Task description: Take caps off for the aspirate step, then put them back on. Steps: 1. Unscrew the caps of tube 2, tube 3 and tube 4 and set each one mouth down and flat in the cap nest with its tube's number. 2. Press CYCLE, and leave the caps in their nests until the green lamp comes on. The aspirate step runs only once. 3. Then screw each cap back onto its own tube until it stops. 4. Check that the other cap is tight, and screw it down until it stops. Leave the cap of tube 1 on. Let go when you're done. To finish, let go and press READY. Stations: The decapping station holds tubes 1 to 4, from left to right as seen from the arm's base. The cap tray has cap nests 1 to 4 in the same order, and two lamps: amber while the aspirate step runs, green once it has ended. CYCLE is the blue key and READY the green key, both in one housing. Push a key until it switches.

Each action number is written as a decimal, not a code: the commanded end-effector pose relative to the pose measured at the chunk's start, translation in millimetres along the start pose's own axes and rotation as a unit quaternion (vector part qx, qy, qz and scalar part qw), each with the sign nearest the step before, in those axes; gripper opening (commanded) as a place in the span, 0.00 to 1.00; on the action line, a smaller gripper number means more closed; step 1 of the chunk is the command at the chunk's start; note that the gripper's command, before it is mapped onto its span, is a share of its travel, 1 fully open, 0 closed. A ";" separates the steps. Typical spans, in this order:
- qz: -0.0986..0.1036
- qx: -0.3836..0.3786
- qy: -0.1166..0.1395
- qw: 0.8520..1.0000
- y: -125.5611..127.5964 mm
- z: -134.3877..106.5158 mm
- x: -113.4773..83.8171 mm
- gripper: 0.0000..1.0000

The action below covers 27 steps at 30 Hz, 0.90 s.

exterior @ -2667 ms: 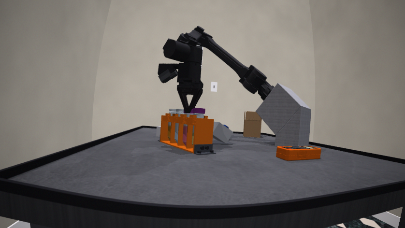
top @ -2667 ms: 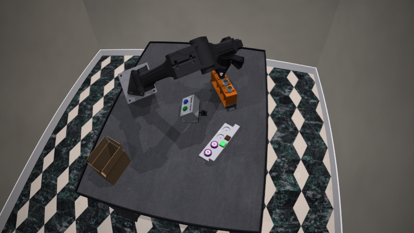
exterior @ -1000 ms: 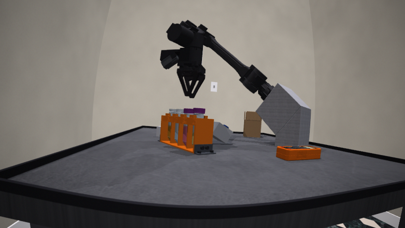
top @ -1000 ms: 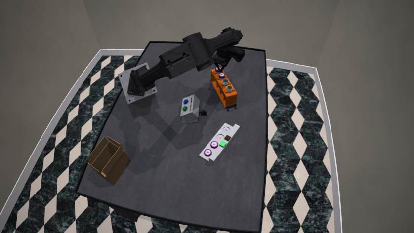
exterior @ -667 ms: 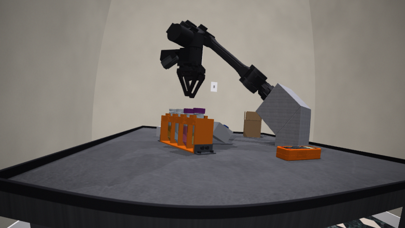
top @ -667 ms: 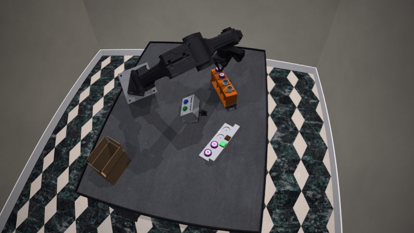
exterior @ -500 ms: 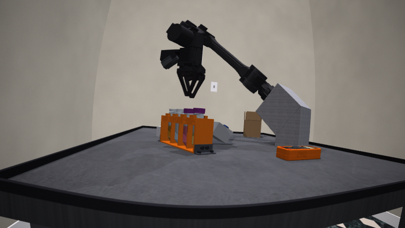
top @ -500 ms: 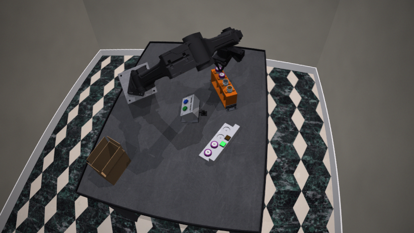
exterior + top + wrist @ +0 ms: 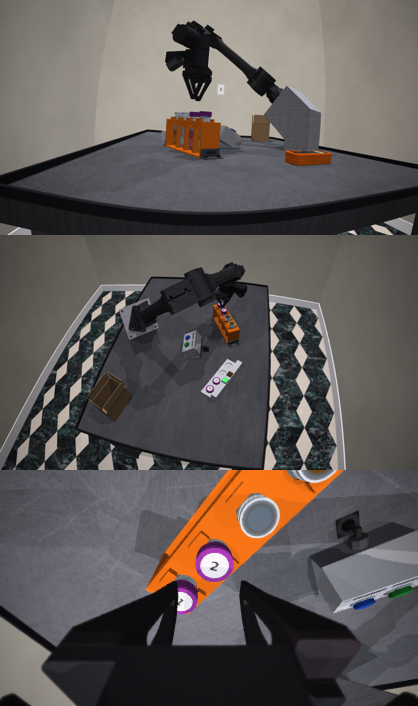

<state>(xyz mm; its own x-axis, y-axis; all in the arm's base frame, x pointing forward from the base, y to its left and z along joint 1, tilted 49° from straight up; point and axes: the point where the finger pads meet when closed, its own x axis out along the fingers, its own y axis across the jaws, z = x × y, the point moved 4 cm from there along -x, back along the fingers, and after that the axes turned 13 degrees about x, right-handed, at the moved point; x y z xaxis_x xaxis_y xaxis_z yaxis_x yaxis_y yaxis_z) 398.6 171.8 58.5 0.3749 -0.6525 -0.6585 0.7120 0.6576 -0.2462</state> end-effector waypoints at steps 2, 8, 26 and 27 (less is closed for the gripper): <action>-0.005 0.059 0.001 0.998 -18.8 18.0 2.6 0.47; -0.001 0.053 0.000 0.999 -57.8 46.5 2.4 0.47; -0.001 0.052 -0.001 0.999 -167.1 121.7 1.4 0.47; -0.001 0.052 -0.001 0.999 -173.9 126.5 1.3 0.47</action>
<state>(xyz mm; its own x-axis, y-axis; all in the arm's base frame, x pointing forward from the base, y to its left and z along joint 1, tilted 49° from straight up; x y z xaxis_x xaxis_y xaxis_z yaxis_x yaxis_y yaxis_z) 355.5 24.6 179.8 0.3690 -0.6588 -0.6556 0.7984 0.5858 -0.1393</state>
